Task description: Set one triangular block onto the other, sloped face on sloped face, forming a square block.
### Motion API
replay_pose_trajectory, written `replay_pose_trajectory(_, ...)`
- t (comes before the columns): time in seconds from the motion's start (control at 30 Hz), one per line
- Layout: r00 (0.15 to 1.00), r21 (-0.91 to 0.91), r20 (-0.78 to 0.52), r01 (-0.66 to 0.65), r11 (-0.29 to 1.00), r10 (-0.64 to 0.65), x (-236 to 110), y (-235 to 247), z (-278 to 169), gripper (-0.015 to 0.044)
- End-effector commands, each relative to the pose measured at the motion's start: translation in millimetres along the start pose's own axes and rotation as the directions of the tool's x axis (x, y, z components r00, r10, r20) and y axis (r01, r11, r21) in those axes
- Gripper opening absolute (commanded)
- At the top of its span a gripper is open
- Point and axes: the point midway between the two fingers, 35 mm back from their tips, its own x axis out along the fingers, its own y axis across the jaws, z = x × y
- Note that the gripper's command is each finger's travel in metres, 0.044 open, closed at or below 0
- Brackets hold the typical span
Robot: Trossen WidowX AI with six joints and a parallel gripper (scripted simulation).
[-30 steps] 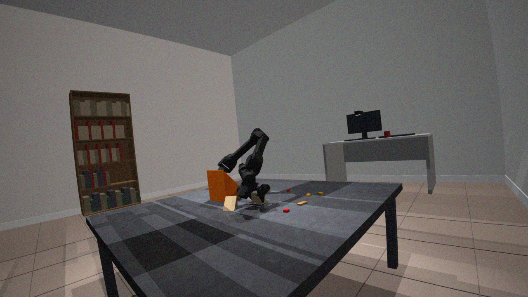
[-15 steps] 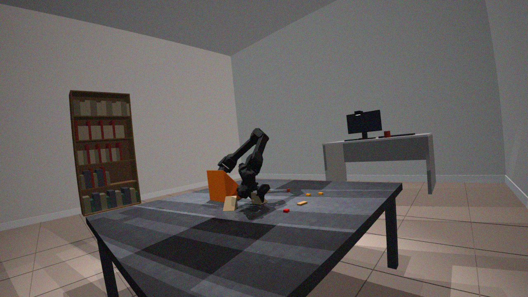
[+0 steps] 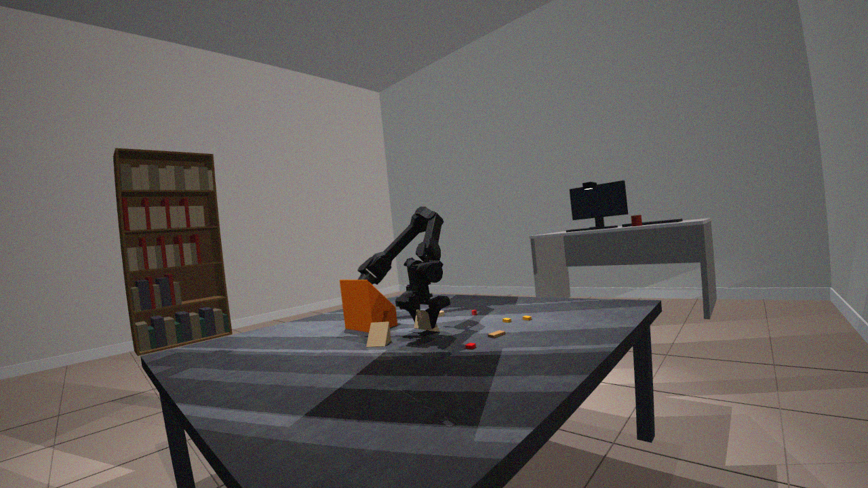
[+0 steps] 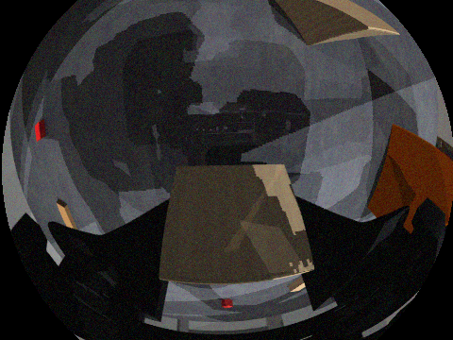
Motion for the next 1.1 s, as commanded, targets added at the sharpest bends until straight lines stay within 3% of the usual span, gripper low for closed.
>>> replay_pose_trajectory(0.0,0.993,-0.004,0.117,-0.007,1.000,0.007,-5,0,-9,0.0000)
replay_pose_trajectory(0.5,0.874,-0.001,0.487,-0.009,1.000,0.008,-9,0,-35,0.0000)
replay_pose_trajectory(1.07,0.584,0.001,0.811,-0.011,1.000,0.006,-3,0,-65,0.0000)
